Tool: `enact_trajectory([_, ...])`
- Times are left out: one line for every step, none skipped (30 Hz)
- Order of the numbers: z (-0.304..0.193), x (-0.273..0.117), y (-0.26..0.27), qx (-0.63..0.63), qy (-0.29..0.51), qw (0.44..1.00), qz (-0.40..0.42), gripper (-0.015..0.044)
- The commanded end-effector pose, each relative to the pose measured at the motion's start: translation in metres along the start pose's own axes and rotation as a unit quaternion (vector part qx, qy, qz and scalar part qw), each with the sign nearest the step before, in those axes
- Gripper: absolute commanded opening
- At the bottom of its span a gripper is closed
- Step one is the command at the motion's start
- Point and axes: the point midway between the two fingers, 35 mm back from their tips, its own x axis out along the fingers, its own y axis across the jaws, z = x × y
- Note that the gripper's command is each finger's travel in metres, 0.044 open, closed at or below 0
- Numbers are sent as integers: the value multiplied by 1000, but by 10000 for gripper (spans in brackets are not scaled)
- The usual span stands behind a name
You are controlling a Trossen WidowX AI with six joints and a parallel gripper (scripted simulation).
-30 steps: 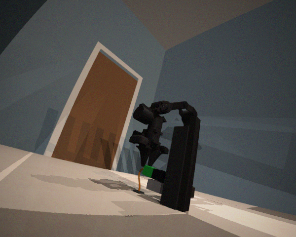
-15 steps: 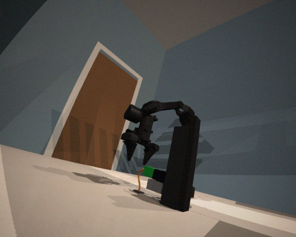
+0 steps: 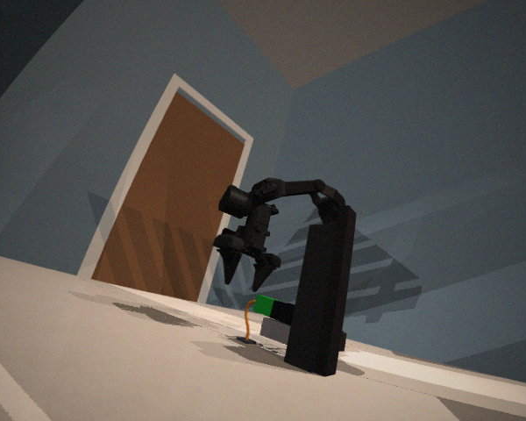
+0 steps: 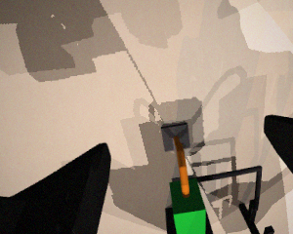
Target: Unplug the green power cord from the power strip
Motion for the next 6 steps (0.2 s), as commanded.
enact_trajectory([1,-1,0,-2,-2,1000,0,440])
enact_trajectory([1,-1,0,-2,-2,1000,0,440])
enact_trajectory([1,-1,0,-2,-2,1000,0,440])
enact_trajectory([1,-1,0,-2,-2,1000,0,440])
enact_trajectory([1,-1,0,-2,-2,1000,0,440])
enact_trajectory([1,-1,0,-2,-2,1000,0,440])
